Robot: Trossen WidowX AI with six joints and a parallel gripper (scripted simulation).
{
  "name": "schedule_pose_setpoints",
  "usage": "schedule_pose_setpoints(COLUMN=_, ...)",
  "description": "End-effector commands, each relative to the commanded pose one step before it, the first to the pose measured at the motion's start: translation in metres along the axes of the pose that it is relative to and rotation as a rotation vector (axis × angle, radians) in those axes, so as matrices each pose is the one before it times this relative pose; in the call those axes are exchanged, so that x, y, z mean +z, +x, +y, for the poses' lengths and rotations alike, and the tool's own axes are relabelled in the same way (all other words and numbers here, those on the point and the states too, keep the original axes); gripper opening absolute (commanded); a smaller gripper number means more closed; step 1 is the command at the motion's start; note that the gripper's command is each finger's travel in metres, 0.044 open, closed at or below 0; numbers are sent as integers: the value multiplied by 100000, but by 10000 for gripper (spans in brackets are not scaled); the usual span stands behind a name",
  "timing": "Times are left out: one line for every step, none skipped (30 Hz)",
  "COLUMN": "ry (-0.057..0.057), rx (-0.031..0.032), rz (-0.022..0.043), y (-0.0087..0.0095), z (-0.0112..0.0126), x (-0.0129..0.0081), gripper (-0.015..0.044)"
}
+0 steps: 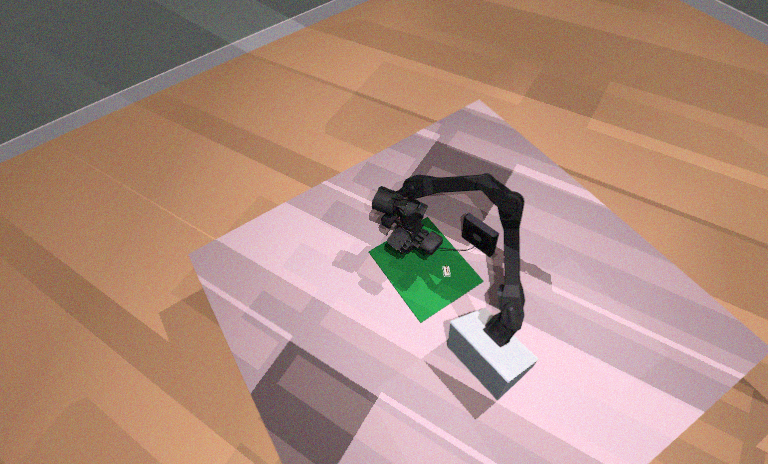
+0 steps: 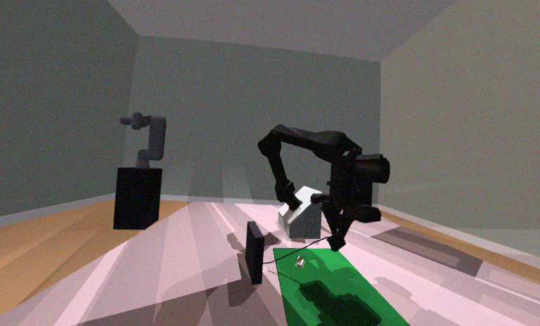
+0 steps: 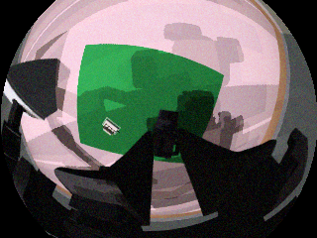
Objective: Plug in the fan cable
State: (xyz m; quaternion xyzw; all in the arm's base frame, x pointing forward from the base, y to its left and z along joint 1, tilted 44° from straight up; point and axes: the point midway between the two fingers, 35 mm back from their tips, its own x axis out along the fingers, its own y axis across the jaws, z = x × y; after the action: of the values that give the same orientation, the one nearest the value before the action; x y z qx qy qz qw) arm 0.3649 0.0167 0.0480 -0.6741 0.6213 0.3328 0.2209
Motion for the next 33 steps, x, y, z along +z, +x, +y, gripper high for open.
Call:
schedule_pose_setpoints(ry=-2284, rx=478, rz=-1136, y=77, z=-106, x=260, gripper=0)
schedule_pose_setpoints(ry=-278, rx=680, rz=-1273, y=114, z=35, x=0, gripper=0)
schedule_pose_setpoints(ry=-331, rx=807, rz=-1554, y=136, z=41, x=-2, gripper=0)
schedule_pose_setpoints(ry=-325, rx=787, rz=-1562, y=132, z=40, x=-4, gripper=0)
schedule_pose_setpoints(ry=-318, rx=765, rz=-1571, y=129, z=38, x=-5, gripper=0)
schedule_pose_setpoints(ry=-312, rx=744, rz=-1579, y=125, z=37, x=-7, gripper=0)
schedule_pose_setpoints(ry=-305, rx=723, rz=-1587, y=122, z=35, x=-8, gripper=0)
schedule_pose_setpoints(ry=-299, rx=701, rz=-1595, y=118, z=34, x=-10, gripper=0)
schedule_pose_setpoints(ry=-293, rx=679, rz=-1602, y=114, z=33, x=-11, gripper=0)
schedule_pose_setpoints(ry=-287, rx=657, rz=-1609, y=111, z=31, x=-13, gripper=0)
schedule_pose_setpoints(ry=-281, rx=635, rz=-1616, y=107, z=30, x=-14, gripper=0)
schedule_pose_setpoints(ry=-276, rx=613, rz=-1623, y=103, z=29, x=-15, gripper=0)
schedule_pose_setpoints(ry=-270, rx=590, rz=-1629, y=99, z=28, x=-17, gripper=0)
schedule_pose_setpoints(ry=-265, rx=568, rz=-1635, y=95, z=26, x=-18, gripper=0)
schedule_pose_setpoints(ry=-259, rx=545, rz=-1641, y=91, z=25, x=-19, gripper=0)
schedule_pose_setpoints(ry=-254, rx=522, rz=-1647, y=88, z=24, x=-21, gripper=0)
schedule_pose_setpoints(ry=-249, rx=499, rz=-1652, y=84, z=23, x=-22, gripper=0)
schedule_pose_setpoints(ry=-244, rx=476, rz=-1658, y=80, z=22, x=-23, gripper=0)
schedule_pose_setpoints(ry=-239, rx=453, rz=-1662, y=76, z=20, x=-24, gripper=0)
schedule_pose_setpoints(ry=-235, rx=429, rz=-1667, y=72, z=19, x=-25, gripper=0)
schedule_pose_setpoints(ry=-230, rx=406, rz=-1671, y=68, z=18, x=-26, gripper=0)
schedule_pose_setpoints(ry=-226, rx=382, rz=-1675, y=64, z=17, x=-27, gripper=0)
schedule_pose_setpoints(ry=-222, rx=358, rz=-1679, y=60, z=16, x=-28, gripper=0)
schedule_pose_setpoints(ry=-217, rx=334, rz=-1682, y=55, z=15, x=-29, gripper=0)
schedule_pose_setpoints(ry=-214, rx=311, rz=-1686, y=51, z=14, x=-30, gripper=0)
schedule_pose_setpoints(ry=-210, rx=287, rz=-1689, y=47, z=13, x=-31, gripper=0)
schedule_pose_setpoints(ry=-206, rx=263, rz=-1691, y=43, z=12, x=-32, gripper=0)
schedule_pose_setpoints(ry=-203, rx=238, rz=-1694, y=39, z=11, x=-33, gripper=0)
schedule_pose_setpoints(ry=-199, rx=214, rz=-1696, y=35, z=10, x=-33, gripper=0)
schedule_pose_setpoints(ry=-196, rx=190, rz=-1697, y=30, z=9, x=-34, gripper=0)
schedule_pose_setpoints(ry=-193, rx=166, rz=-1699, y=26, z=8, x=-35, gripper=0)
schedule_pose_setpoints(ry=-190, rx=141, rz=-1700, y=22, z=7, x=-35, gripper=0)
schedule_pose_setpoints(ry=-187, rx=117, rz=-1701, y=18, z=6, x=-36, gripper=0)
